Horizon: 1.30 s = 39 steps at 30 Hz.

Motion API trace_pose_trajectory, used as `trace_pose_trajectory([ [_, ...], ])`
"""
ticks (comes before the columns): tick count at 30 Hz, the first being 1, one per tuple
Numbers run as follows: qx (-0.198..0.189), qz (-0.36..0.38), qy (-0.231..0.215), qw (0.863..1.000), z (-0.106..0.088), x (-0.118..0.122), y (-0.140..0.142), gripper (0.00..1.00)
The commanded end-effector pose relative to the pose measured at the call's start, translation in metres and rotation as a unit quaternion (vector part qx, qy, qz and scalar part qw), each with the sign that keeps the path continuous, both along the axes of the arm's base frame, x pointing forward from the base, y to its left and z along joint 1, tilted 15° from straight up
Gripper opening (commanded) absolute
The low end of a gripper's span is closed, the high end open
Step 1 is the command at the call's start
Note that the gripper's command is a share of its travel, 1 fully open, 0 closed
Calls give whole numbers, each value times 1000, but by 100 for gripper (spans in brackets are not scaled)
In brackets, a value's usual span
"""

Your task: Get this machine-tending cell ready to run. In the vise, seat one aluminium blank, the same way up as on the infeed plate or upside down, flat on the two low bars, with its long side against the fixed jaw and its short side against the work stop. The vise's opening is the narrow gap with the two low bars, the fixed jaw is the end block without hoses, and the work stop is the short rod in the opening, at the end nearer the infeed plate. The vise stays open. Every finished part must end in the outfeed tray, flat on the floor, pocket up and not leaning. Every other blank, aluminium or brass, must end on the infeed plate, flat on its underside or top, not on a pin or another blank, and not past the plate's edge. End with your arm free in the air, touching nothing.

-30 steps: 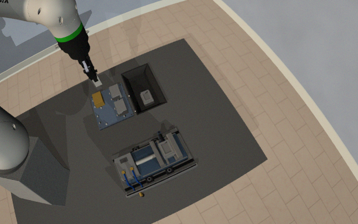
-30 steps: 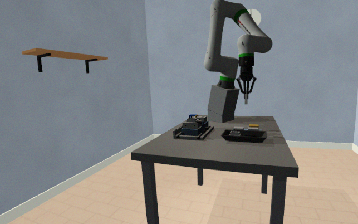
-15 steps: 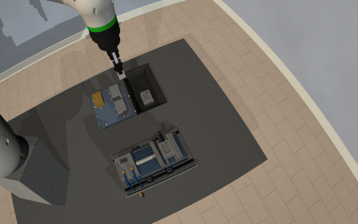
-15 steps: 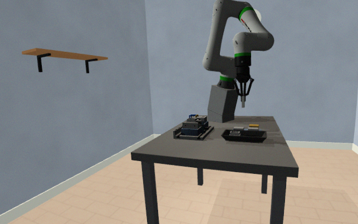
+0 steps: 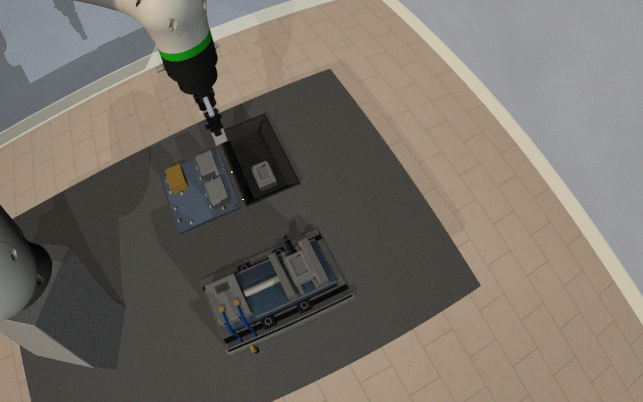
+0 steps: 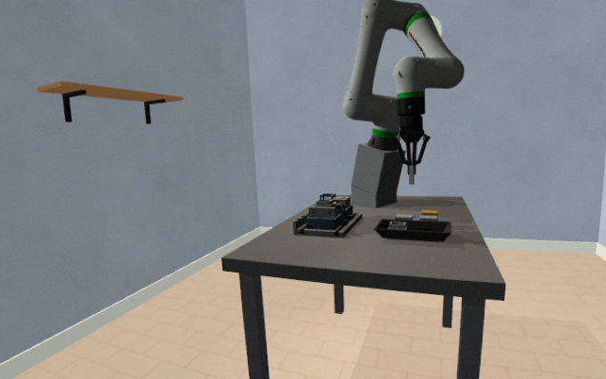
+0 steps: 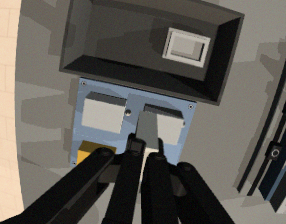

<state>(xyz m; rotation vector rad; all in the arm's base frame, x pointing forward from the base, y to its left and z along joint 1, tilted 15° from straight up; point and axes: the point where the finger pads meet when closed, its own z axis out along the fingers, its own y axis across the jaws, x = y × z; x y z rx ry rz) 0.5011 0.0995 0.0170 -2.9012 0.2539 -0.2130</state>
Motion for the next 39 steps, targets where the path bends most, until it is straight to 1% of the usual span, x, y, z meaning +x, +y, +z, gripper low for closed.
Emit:
trace_pose_trajectory([
  [1,0,0,0,1000,-4,1,1,0],
  [7,0,0,0,1000,-14,3,3,0],
  [9,0,0,0,1000,-14,3,3,0],
  [24,0,0,0,1000,-41,8,9,0],
  [39,0,0,0,1000,-53,10,12,0],
])
